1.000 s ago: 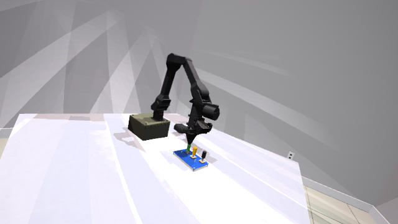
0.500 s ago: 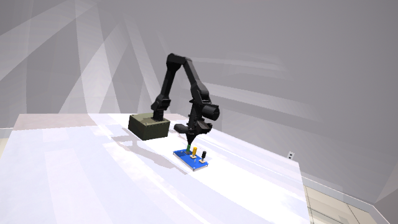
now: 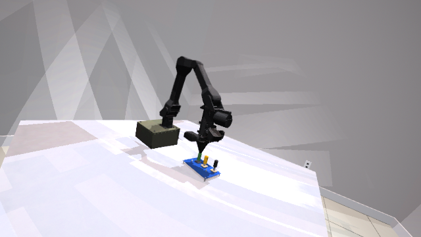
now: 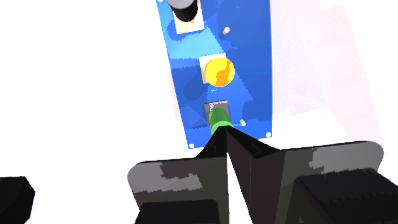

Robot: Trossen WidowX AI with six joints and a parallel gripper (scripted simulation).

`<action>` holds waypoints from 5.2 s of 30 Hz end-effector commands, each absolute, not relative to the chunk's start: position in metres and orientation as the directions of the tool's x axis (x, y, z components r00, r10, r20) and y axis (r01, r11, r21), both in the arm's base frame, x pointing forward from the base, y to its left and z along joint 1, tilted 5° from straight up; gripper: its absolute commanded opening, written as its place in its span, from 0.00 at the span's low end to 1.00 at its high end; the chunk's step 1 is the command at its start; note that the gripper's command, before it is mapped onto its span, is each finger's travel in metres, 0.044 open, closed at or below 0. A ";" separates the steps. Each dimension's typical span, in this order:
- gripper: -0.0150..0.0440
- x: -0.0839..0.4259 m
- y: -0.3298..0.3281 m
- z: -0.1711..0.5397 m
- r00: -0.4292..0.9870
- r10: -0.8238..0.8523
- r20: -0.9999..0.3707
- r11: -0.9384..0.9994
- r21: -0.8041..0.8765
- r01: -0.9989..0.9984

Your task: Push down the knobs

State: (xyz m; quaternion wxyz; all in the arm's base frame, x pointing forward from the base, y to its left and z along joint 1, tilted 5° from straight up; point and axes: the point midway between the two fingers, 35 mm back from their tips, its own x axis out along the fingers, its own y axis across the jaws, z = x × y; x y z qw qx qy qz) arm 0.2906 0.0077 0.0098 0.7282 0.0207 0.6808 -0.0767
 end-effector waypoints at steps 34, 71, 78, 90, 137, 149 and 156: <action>0.25 0.292 0.008 0.002 0.056 -0.080 -0.995 0.988 -0.072 0.136; 0.39 0.289 0.009 0.020 0.040 -0.085 -0.996 0.988 -0.079 0.133; 0.52 0.292 0.009 0.021 0.053 -0.086 -0.995 0.987 -0.078 0.141; 0.25 0.316 0.007 0.037 0.149 -0.095 -0.984 0.995 -0.094 0.013; 0.25 0.326 0.007 0.053 0.101 -0.087 -0.991 -0.065 -0.096 -0.993; 0.25 0.329 0.007 0.058 0.089 -0.085 -0.992 -0.462 -0.040 -0.886; 0.25 0.330 0.007 0.060 0.082 -0.084 -0.993 -0.661 -0.006 -0.750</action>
